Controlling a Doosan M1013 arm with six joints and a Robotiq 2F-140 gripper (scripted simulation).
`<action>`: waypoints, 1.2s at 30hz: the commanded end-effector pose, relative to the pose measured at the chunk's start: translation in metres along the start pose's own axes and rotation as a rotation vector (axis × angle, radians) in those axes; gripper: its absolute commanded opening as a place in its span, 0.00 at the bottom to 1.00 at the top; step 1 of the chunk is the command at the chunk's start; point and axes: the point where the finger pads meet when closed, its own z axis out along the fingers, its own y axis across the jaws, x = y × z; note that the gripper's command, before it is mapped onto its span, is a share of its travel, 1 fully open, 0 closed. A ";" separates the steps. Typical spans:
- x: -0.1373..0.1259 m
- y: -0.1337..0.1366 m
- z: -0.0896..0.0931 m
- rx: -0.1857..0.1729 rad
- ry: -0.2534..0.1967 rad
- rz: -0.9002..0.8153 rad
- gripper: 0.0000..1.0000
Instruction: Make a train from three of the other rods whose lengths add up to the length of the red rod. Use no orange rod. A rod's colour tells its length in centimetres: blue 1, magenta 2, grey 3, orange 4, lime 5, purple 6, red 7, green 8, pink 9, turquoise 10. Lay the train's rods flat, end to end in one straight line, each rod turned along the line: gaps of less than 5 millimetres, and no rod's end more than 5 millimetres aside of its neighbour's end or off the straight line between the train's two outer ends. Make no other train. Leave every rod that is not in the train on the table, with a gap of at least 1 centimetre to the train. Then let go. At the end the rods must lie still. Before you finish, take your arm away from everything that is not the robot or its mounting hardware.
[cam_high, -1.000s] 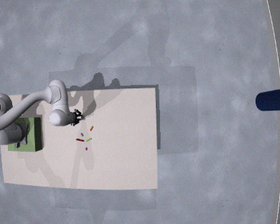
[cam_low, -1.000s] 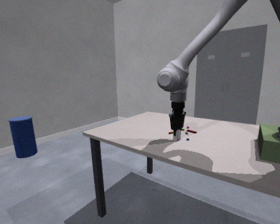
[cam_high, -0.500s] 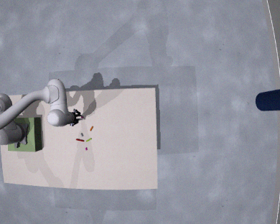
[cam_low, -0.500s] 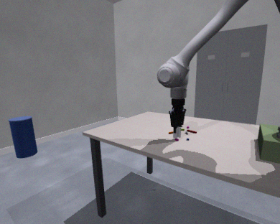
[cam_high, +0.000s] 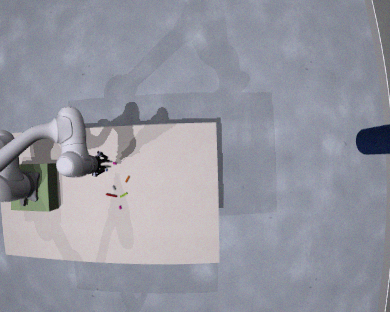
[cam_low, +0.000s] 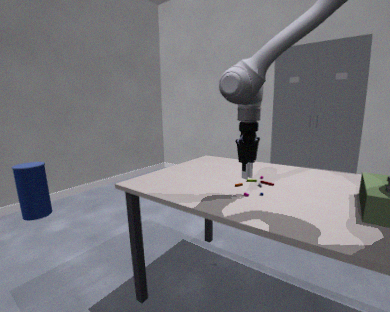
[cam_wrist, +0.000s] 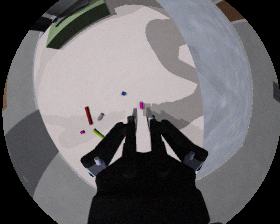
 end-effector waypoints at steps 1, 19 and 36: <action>0.000 0.000 -0.010 0.000 0.000 0.000 0.15; 0.000 0.000 -0.011 0.000 0.000 0.000 1.00; -0.014 -0.021 -0.009 0.000 0.000 -0.173 1.00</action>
